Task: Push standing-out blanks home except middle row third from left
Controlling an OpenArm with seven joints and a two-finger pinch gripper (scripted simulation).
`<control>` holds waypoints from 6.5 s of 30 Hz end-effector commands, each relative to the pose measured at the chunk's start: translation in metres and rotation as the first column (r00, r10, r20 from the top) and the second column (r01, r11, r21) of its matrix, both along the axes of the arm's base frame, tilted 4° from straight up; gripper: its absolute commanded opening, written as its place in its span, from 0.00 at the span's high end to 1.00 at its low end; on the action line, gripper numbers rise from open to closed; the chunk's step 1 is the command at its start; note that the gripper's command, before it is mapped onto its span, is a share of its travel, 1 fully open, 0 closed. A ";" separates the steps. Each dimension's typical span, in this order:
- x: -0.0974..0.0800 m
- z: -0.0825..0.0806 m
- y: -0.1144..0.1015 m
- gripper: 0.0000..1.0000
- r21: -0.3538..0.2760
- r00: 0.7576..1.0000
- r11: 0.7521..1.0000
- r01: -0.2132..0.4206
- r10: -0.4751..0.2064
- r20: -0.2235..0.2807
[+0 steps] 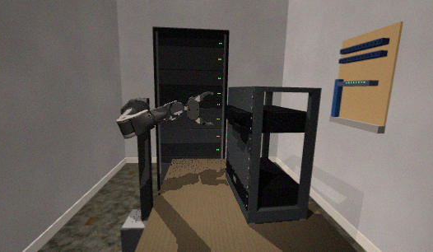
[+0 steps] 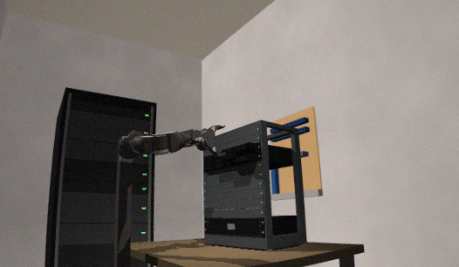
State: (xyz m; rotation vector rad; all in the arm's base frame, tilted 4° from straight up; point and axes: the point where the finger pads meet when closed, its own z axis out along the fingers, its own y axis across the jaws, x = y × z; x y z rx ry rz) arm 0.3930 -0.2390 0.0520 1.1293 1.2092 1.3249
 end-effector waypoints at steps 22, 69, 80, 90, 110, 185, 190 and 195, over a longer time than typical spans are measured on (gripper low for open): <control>0.000 0.001 0.001 1.00 -0.002 1.000 1.000 -0.003 0.003 0.000; 0.068 0.005 0.091 1.00 -0.005 1.000 1.000 -0.002 0.002 0.001; 0.071 0.005 0.091 1.00 -0.005 1.000 1.000 -0.003 0.003 0.001; 0.070 0.006 0.091 1.00 -0.005 1.000 1.000 -0.003 0.003 0.001; 0.070 0.007 0.091 1.00 -0.005 1.000 1.000 -0.003 0.003 0.001; 0.105 0.007 0.098 1.00 -0.005 1.000 1.000 -0.002 0.002 0.002; 0.106 0.007 0.098 1.00 -0.005 1.000 1.000 -0.002 0.002 0.002; 0.106 0.007 0.098 1.00 -0.005 1.000 1.000 -0.002 0.002 0.002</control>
